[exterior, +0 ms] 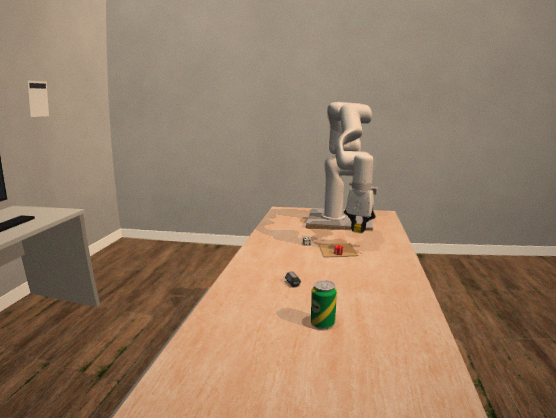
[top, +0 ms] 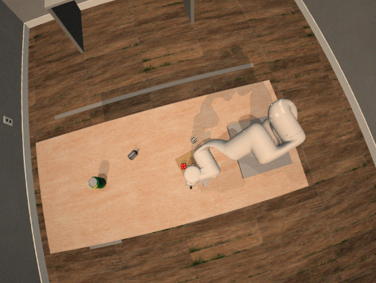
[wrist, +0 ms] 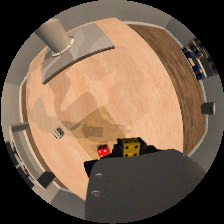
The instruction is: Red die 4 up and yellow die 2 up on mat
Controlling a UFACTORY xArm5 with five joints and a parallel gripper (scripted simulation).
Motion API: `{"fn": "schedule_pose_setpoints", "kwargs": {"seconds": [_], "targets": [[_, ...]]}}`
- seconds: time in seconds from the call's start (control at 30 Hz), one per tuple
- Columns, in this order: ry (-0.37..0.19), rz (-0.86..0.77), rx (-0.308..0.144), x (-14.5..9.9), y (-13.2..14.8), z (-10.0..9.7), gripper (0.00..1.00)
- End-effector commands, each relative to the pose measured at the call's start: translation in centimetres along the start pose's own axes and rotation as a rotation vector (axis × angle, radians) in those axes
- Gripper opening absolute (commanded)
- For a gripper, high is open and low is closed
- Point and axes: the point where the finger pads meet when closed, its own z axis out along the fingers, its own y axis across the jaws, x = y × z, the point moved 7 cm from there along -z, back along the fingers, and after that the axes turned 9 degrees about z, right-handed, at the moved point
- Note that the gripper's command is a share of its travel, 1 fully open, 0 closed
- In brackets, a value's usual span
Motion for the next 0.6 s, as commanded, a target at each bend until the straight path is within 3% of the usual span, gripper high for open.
{"fn": "schedule_pose_setpoints", "kwargs": {"seconds": [0.0,0.47,0.57], "targets": [[-0.004,-0.125,-0.003,0.6,0.8,-0.1,0.27],[-0.008,-0.583,-0.002,3.5,3.4,-0.1,0.27],[-0.008,-0.62,-0.002,3.7,3.6,-0.1,0.27]]}}
